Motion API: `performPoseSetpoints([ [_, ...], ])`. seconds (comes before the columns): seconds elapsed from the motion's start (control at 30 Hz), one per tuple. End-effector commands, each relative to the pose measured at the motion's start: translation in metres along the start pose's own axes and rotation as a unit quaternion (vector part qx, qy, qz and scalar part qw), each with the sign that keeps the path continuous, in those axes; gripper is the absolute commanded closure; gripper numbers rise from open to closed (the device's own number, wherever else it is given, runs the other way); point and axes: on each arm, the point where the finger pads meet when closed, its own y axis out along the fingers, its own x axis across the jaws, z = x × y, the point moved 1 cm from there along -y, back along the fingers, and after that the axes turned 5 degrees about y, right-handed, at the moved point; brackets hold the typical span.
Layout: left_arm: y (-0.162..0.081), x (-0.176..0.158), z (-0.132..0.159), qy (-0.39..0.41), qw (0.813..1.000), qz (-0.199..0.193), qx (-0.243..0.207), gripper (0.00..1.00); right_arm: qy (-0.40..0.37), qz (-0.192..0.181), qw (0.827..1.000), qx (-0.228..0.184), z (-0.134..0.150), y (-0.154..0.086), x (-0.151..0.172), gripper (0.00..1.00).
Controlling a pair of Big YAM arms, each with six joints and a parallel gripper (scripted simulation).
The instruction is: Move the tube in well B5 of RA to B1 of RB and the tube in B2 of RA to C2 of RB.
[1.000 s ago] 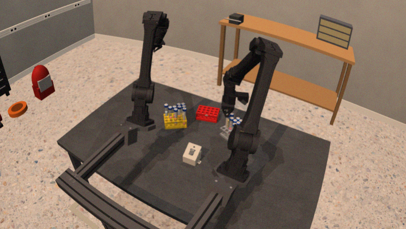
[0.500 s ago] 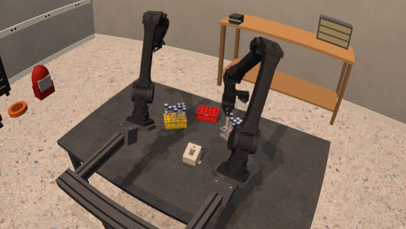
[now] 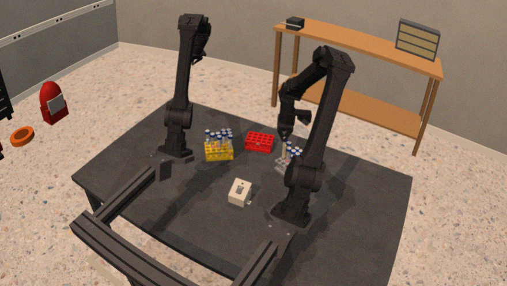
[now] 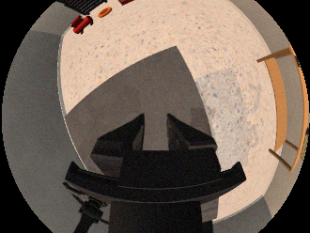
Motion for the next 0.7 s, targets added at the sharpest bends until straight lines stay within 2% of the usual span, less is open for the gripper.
performPoseSetpoints([
  [0.0,-0.013,-0.004,-0.015,-0.007,1.0,0.009,-0.016,0.7,0.006,-0.032,0.999,0.007,0.006,-0.032,0.025,1.0],
  [0.23,-0.013,-0.004,-0.015,-0.007,1.0,0.009,-0.016,0.7,0.007,-0.025,1.0,0.005,0.005,-0.032,0.023,1.0],
  [0.67,-0.013,-0.004,-0.015,-0.007,1.0,0.009,-0.016,0.7,0.007,-0.032,0.999,0.008,0.006,-0.051,0.026,1.0],
])
